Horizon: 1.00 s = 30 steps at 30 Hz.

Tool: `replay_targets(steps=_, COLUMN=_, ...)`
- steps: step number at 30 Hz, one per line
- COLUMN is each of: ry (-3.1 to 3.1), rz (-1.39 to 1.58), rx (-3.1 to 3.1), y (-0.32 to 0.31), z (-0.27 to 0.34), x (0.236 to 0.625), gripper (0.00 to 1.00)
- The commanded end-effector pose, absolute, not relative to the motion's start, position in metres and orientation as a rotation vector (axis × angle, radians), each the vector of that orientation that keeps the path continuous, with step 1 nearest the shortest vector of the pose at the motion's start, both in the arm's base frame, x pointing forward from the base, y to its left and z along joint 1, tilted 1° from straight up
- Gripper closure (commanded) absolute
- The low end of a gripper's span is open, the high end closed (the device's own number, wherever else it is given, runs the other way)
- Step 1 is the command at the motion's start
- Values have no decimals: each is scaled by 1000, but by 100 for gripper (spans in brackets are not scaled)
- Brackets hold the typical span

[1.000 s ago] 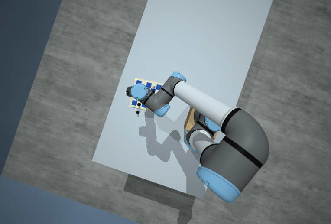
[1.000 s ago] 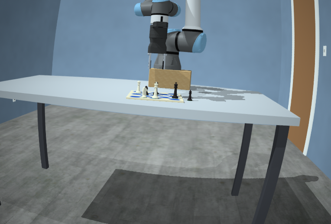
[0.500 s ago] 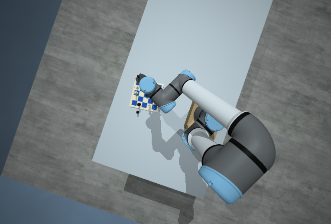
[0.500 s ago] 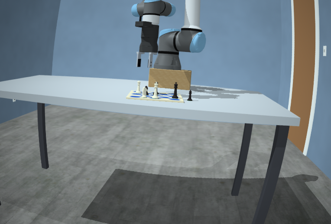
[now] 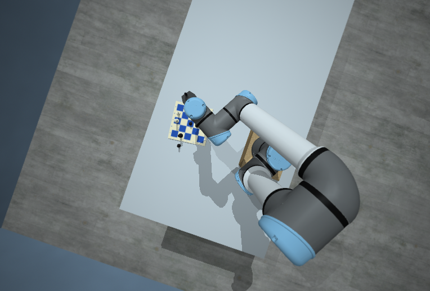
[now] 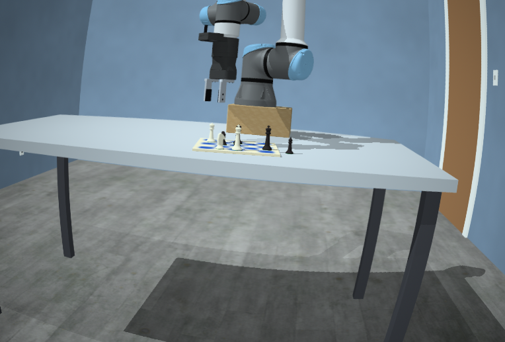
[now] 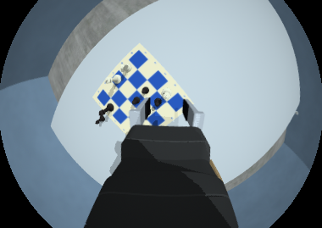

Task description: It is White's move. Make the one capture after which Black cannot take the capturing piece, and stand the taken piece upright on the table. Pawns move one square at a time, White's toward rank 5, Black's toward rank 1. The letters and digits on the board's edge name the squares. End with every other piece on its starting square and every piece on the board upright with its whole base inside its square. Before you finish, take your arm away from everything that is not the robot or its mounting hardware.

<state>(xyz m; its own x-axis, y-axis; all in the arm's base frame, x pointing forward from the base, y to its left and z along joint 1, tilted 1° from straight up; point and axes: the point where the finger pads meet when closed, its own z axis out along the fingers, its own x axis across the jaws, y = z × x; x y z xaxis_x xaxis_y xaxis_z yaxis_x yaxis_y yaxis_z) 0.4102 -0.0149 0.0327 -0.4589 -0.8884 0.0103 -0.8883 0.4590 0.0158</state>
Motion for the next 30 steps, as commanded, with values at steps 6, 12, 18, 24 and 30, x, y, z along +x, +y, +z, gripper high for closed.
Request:
replay_targets(steps=6, ry=-2680, rz=-10, rx=1606, y=-16, z=33, x=410, gripper=21)
replay_targets(steps=12, ry=-2680, rz=-10, rx=1606, y=-16, z=33, x=410, gripper=21)
replay_targets(steps=18, ry=-2680, rz=-10, rx=1606, y=-16, z=33, x=410, gripper=21)
replay_targets(steps=24, ry=-2680, rz=-10, rx=1606, y=-16, z=33, x=410, gripper=21)
replay_targets(steps=30, ry=-2680, rz=-10, rx=1606, y=-16, z=33, x=410, gripper=21)
